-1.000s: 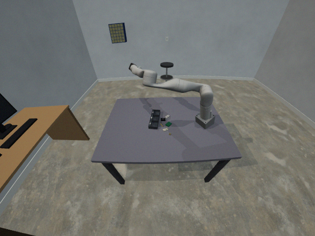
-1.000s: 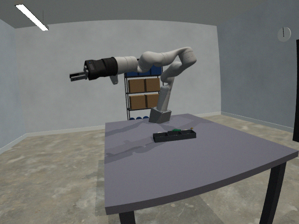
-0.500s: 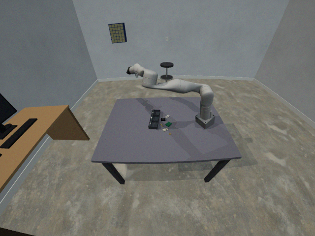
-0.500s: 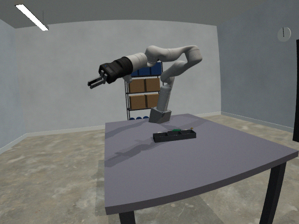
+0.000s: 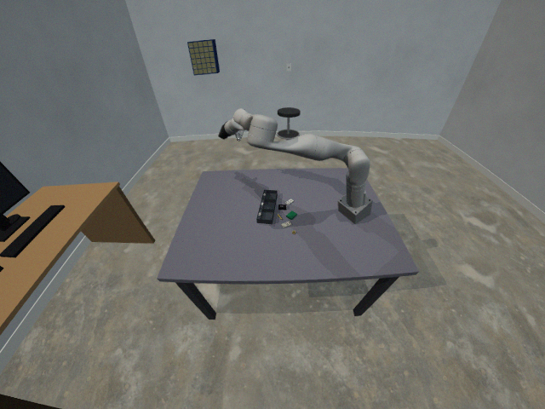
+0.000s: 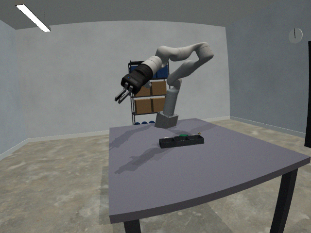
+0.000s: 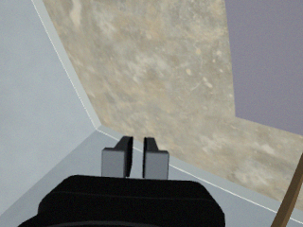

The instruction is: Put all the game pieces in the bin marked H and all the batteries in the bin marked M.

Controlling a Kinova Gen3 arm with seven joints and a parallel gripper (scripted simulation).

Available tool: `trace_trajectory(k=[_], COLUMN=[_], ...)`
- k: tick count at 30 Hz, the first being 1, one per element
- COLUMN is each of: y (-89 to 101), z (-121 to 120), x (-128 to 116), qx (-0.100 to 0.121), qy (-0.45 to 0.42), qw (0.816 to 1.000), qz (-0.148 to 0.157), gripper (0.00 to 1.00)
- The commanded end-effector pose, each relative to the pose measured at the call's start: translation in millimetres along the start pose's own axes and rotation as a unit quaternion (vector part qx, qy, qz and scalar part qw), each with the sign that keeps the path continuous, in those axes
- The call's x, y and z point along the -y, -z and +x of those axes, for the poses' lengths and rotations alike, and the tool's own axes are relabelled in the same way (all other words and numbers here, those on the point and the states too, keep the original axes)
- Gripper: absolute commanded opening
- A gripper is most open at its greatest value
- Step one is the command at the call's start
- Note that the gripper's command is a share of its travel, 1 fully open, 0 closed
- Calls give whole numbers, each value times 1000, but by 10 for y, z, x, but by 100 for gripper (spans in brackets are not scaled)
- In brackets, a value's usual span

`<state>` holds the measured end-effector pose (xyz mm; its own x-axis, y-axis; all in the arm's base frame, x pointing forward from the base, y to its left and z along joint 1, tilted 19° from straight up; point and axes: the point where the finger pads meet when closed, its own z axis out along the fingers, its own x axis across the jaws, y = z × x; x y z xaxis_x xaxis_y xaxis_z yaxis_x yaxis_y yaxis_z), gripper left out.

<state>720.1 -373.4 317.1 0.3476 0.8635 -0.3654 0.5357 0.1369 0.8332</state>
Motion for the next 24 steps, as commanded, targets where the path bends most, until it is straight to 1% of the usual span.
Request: trace_trajectory(k=[1,3,5,6,9,12,14,15,18,21,23,24], y=[163,163,254,300,436,439,542,593,746,767,880,936], z=[114,114,250,317,521,526,650,712,898,924,1034,1090], x=[-86,-86,-51,-34,18,19,64,86,152,162,217,244], qx=[-3,-3,-50,-60,-60,-60,-106,-115,-115,-115,-159,-166], qy=[-8,-8,-16,-18,-18,-18,-24,-25,-25,-25,-29,-30], qw=[1000,1000,999,998,998,998,994,993,993,993,985,984], qz=[-7,-7,7,10,10,10,28,31,31,31,54,58], gripper=[31,31,31,31,31,31,31,31,31,31,31,31])
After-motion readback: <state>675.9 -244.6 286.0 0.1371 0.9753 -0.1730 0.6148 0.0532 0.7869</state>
